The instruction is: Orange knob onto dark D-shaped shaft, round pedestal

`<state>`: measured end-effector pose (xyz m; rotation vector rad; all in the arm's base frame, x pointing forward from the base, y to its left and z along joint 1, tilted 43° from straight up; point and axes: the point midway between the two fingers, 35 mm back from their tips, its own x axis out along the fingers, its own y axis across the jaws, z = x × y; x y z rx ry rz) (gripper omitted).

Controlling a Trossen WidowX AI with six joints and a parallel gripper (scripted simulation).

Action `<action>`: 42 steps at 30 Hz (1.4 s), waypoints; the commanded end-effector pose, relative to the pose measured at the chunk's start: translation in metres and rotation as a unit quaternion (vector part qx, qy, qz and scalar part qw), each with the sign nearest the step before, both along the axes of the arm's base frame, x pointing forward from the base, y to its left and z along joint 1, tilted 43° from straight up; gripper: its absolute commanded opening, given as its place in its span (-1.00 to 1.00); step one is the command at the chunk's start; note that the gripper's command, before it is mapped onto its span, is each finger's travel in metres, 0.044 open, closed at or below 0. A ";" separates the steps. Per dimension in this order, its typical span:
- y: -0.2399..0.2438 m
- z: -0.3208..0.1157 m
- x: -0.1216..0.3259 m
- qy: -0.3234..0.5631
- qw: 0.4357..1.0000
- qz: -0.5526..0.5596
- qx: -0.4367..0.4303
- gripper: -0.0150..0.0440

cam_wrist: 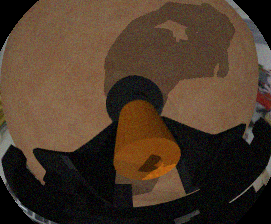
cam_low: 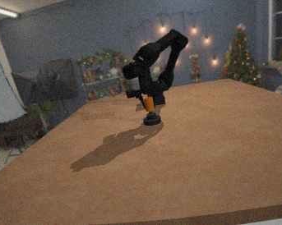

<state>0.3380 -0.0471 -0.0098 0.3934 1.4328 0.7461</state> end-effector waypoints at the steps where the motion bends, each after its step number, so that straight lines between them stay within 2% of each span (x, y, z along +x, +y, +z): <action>1: 0.000 0.000 -0.001 -0.002 1.000 0.001 0.000 -0.49; 42: 0.000 0.001 -0.001 -0.002 1.000 0.001 0.000 -0.49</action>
